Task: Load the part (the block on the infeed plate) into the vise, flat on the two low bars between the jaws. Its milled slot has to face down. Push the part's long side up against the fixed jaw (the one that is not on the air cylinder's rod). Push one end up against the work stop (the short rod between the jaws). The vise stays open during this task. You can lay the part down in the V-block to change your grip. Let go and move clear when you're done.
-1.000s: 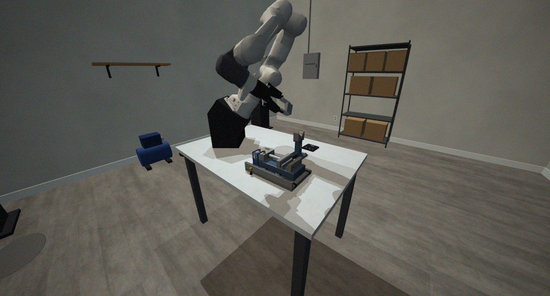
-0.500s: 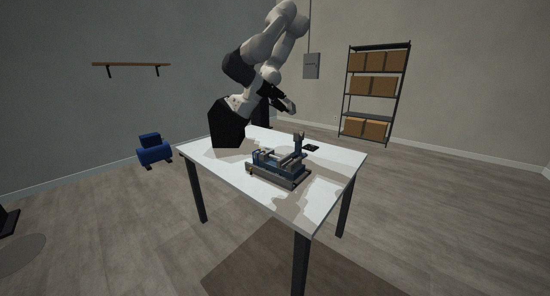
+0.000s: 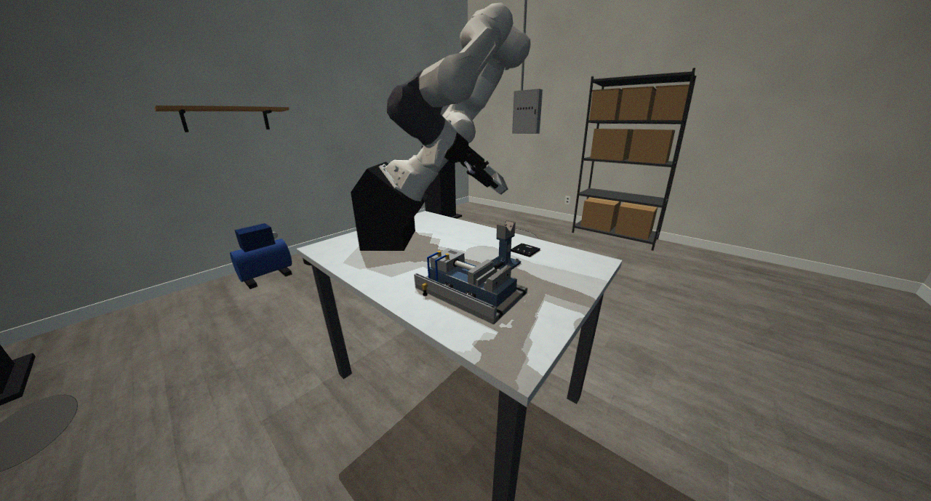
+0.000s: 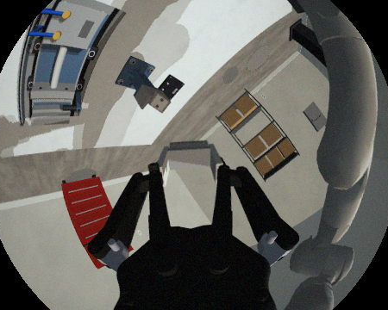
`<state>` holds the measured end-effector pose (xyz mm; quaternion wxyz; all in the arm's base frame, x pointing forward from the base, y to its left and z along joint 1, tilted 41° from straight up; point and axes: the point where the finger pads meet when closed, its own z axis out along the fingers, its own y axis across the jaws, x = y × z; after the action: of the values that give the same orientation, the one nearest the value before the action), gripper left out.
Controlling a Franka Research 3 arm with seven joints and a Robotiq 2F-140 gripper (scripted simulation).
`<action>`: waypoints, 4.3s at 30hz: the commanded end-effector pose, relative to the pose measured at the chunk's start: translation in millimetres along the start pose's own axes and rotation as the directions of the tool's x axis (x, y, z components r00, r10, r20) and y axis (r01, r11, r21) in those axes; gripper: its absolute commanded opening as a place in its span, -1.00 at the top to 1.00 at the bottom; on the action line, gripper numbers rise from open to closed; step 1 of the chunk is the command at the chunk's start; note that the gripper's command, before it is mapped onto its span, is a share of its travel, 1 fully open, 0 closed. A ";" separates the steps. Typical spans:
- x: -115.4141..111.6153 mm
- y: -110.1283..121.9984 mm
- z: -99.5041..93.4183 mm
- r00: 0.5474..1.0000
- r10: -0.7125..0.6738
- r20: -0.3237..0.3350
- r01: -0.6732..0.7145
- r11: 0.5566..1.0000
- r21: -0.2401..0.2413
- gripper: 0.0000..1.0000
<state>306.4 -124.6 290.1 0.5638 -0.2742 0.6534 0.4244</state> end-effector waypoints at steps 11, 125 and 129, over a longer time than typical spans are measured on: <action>-13.0 0.0 10.6 0.955 -0.295 -0.040 0.294 0.956 -0.018 1.00; -13.1 -4.8 40.5 0.663 -0.729 -0.169 0.702 0.684 -0.199 1.00; -13.1 -4.8 40.5 0.663 -0.729 -0.169 0.702 0.684 -0.199 1.00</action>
<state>332.8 -92.9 301.3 0.5855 -0.5884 0.5297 0.1744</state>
